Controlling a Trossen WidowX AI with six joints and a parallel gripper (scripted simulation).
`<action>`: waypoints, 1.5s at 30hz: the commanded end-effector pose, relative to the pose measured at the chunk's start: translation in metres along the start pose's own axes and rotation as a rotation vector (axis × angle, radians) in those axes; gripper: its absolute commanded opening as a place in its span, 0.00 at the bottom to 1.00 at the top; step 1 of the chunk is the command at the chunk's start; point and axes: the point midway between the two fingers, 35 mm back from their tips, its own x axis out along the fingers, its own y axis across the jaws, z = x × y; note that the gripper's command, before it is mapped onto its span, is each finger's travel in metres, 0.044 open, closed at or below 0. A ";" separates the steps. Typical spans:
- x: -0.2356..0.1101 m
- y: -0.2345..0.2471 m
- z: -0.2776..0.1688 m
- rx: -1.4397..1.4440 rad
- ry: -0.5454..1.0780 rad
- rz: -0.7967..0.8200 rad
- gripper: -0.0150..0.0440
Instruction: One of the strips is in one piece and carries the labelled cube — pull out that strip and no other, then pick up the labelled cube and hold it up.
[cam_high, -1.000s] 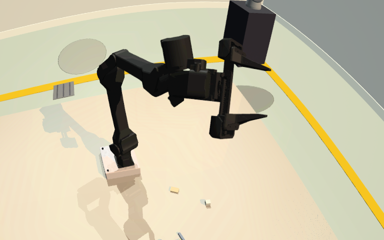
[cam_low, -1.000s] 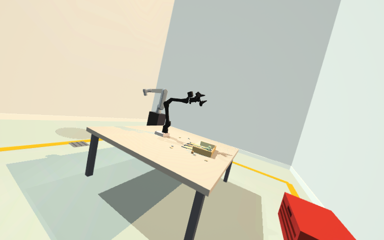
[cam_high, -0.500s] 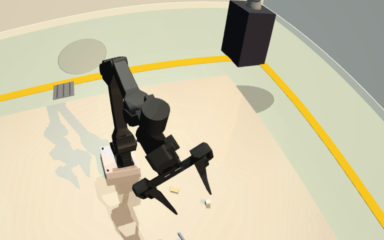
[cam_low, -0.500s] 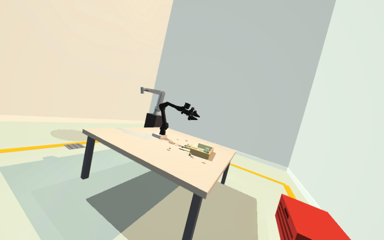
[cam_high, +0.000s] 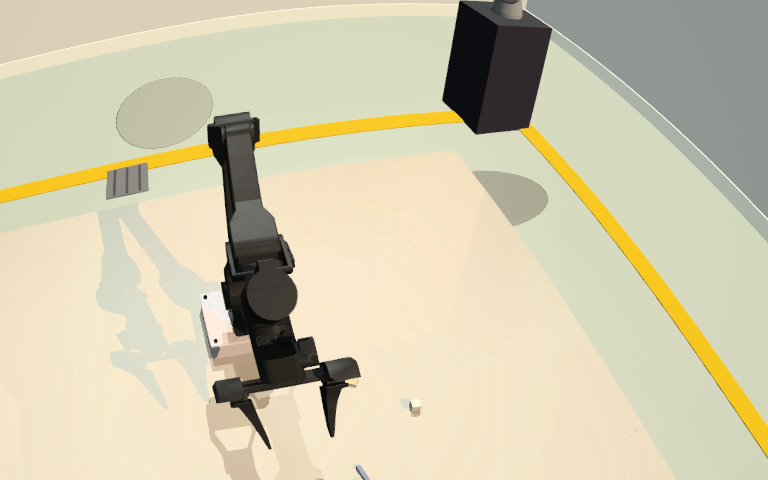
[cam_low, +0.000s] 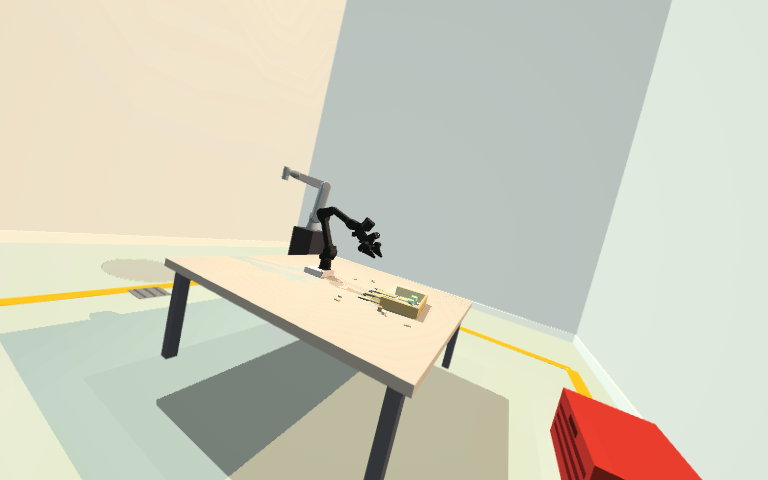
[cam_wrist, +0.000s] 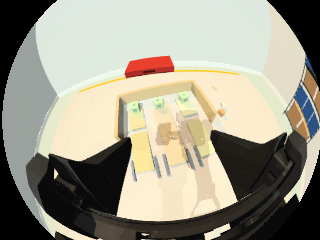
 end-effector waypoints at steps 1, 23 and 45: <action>-0.001 -0.004 -0.006 -0.017 0.013 -0.014 0.93; 0.076 -0.015 -0.018 -0.121 0.578 0.002 0.31; 0.128 -0.023 -0.059 -0.177 0.960 0.064 0.25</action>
